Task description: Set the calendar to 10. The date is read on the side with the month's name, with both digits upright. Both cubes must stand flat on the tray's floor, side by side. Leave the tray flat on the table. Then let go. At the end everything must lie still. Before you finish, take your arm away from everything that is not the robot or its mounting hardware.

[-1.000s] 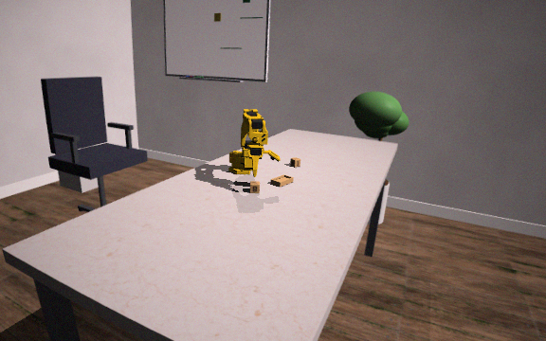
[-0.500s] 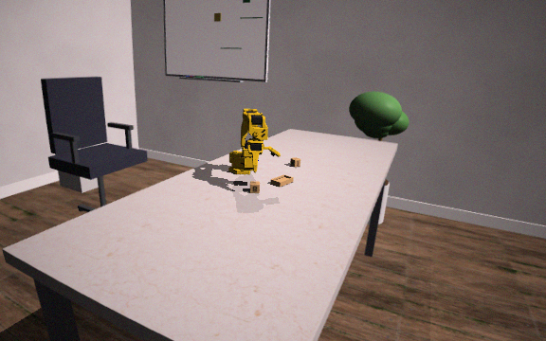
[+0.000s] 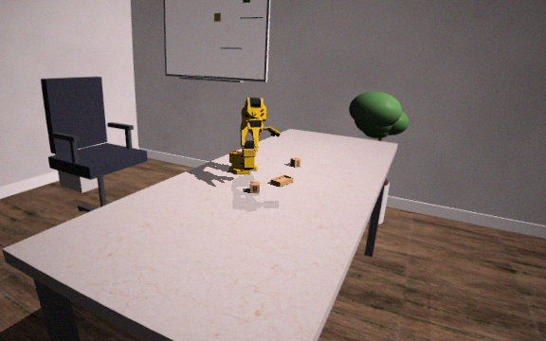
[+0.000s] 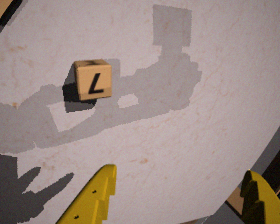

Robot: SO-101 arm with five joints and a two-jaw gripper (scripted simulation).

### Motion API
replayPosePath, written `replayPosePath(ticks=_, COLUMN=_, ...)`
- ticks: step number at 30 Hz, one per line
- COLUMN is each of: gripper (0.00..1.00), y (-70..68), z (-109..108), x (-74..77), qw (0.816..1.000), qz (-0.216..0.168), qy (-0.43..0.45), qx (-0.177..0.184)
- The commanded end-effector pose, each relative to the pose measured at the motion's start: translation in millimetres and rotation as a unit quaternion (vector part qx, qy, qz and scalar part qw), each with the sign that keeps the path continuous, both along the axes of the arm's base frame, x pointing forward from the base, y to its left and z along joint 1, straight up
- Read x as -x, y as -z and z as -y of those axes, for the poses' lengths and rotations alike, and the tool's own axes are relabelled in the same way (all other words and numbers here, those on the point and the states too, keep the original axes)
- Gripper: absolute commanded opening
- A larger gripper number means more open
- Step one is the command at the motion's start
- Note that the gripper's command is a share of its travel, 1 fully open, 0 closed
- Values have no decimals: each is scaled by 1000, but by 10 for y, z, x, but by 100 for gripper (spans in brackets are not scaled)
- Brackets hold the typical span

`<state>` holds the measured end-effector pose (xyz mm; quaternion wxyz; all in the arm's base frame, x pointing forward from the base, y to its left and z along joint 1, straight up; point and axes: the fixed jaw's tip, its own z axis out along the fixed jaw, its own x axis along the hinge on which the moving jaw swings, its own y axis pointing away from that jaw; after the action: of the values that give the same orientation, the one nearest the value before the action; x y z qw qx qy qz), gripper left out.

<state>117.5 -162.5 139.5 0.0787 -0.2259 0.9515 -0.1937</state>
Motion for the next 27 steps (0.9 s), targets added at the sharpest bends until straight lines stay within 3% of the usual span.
replayPosePath(ticks=1, gripper=35, y=-213, z=5, x=13, qw=998, qz=32, qy=0, qx=47)
replayPosePath(ticks=15, gripper=35, y=-242, z=-16, x=-4, qw=998, qz=38, qy=-7, qx=55)
replayPosePath(ticks=27, gripper=35, y=-235, z=-185, x=-216, qw=994, qz=37, qy=-85, qx=55)
